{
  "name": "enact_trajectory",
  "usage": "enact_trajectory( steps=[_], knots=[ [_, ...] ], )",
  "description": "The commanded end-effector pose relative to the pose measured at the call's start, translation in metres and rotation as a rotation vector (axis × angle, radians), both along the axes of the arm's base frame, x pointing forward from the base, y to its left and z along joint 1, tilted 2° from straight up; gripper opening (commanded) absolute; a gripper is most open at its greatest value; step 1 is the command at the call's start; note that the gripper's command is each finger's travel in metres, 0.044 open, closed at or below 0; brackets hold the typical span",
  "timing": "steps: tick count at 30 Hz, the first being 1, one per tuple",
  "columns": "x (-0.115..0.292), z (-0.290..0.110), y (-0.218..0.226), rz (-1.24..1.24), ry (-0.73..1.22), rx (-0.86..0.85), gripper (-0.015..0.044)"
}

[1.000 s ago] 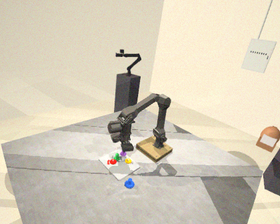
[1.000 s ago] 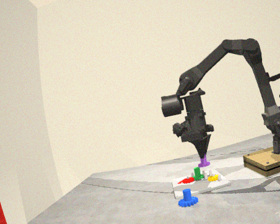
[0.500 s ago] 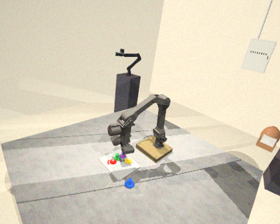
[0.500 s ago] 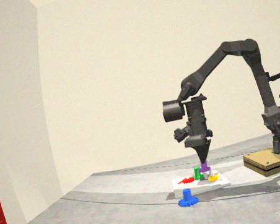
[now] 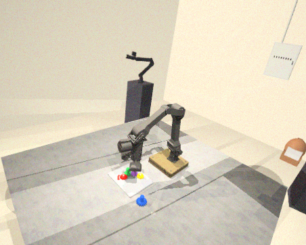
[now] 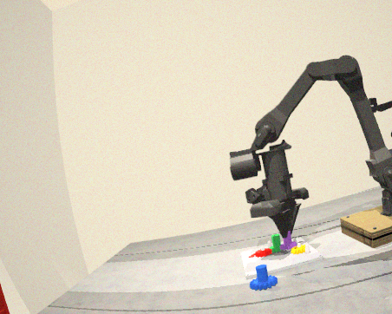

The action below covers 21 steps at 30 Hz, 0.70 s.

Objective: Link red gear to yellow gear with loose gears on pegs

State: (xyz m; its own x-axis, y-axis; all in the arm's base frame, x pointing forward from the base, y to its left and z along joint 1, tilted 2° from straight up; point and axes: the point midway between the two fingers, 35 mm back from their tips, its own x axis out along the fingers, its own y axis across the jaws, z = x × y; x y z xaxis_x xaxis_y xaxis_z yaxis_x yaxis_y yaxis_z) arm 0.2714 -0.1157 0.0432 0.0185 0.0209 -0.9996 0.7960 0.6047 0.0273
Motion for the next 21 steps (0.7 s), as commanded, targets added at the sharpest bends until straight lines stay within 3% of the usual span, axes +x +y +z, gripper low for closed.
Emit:
enact_trajectory(
  steps=[1, 9, 21],
  knots=[
    [-0.0007, -0.0011, -0.0008, -0.095, 0.008, 0.001, 0.0000],
    [0.0001, -0.0022, -0.0007, -0.022, 0.006, 0.000, 0.0000],
    [-0.0007, -0.0040, -0.0002, 0.308, 0.000, -0.005, 0.0000]
  ],
)
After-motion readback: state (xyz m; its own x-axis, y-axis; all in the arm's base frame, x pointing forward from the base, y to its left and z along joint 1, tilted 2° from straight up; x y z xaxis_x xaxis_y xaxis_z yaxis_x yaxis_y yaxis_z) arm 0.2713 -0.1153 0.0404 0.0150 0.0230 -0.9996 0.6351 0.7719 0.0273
